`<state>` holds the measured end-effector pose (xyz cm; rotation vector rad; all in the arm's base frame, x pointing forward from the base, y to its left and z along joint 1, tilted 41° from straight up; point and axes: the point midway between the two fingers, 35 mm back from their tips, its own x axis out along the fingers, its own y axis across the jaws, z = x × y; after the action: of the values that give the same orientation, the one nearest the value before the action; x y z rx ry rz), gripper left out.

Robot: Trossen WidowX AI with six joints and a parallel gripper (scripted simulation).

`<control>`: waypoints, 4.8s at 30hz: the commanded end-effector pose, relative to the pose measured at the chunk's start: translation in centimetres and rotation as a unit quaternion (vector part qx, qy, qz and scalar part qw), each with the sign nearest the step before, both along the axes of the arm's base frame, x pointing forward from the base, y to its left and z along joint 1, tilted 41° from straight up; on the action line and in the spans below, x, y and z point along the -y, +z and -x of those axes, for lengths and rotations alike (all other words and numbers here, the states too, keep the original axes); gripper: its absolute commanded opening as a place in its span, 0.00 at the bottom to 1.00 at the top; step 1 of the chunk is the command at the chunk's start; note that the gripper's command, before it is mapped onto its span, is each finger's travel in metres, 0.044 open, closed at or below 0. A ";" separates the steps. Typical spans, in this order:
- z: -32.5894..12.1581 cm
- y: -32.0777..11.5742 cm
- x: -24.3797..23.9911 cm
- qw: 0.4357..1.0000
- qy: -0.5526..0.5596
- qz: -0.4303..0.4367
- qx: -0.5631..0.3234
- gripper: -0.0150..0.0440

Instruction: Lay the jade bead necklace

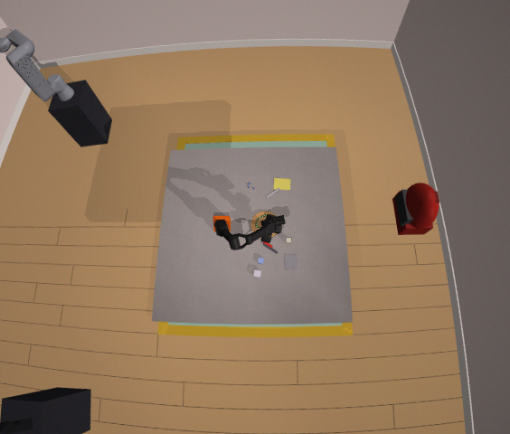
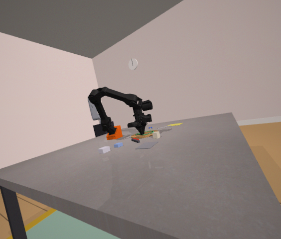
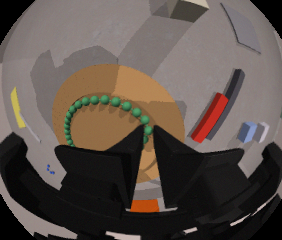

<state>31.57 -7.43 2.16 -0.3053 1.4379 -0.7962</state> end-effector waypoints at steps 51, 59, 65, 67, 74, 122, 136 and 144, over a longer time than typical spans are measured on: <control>0.0 0.4 0.1 1.000 0.001 0.000 -0.001 0.30; 0.0 0.4 0.1 1.000 0.001 0.000 -0.001 0.65; 0.1 0.6 -0.1 1.000 0.003 0.001 -0.003 0.92; 0.2 0.5 0.1 1.000 0.002 0.001 -0.005 1.00; 0.2 0.7 -0.2 1.000 0.003 0.002 -0.004 1.00; 6.6 -1.6 -4.8 0.998 -0.042 0.002 0.035 0.46; 7.0 -2.9 -3.7 0.999 -0.042 0.004 0.032 0.46; 6.8 -2.7 -3.9 0.998 -0.045 0.002 0.036 0.25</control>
<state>24.77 -3.58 -0.59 -0.2148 1.3899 -0.8741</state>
